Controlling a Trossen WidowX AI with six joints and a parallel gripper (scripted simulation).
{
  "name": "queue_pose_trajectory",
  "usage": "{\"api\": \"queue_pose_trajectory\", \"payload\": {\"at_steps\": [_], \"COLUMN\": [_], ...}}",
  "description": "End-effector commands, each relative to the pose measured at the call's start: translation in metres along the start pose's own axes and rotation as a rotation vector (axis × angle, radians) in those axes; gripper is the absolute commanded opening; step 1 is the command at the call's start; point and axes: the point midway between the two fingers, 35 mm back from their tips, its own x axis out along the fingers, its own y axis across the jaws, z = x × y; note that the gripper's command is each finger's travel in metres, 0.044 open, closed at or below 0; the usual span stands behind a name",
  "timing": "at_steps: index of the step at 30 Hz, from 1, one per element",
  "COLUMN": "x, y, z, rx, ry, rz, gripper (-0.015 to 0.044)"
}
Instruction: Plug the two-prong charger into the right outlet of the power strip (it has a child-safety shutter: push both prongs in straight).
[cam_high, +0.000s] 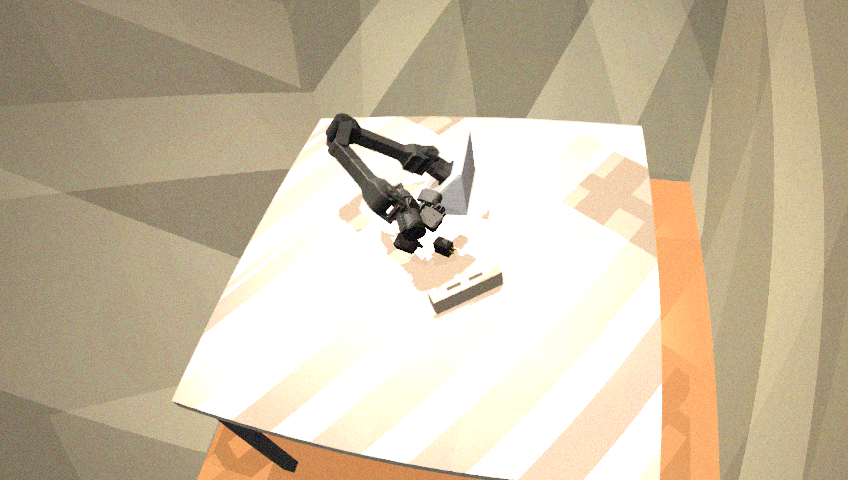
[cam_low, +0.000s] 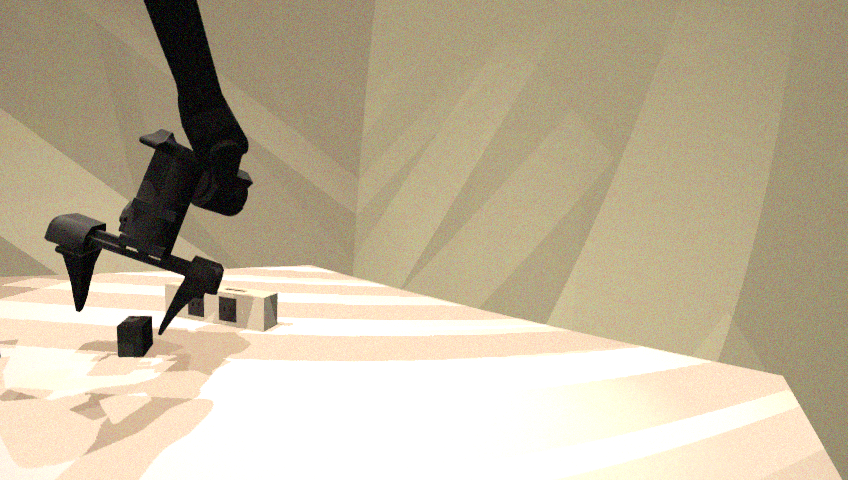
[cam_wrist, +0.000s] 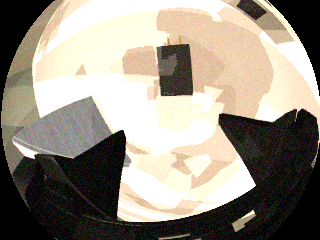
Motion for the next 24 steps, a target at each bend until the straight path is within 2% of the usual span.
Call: {"api": "queue_pose_trajectory", "payload": {"at_steps": [1,24], "x": [-0.002,-0.015], "y": [0.001,0.013], "z": [0.008,0.051], "rx": [0.009,0.057], "ry": [0.03,0.098], "rz": [-0.05,-0.318], "gripper": [0.044,0.044]}}
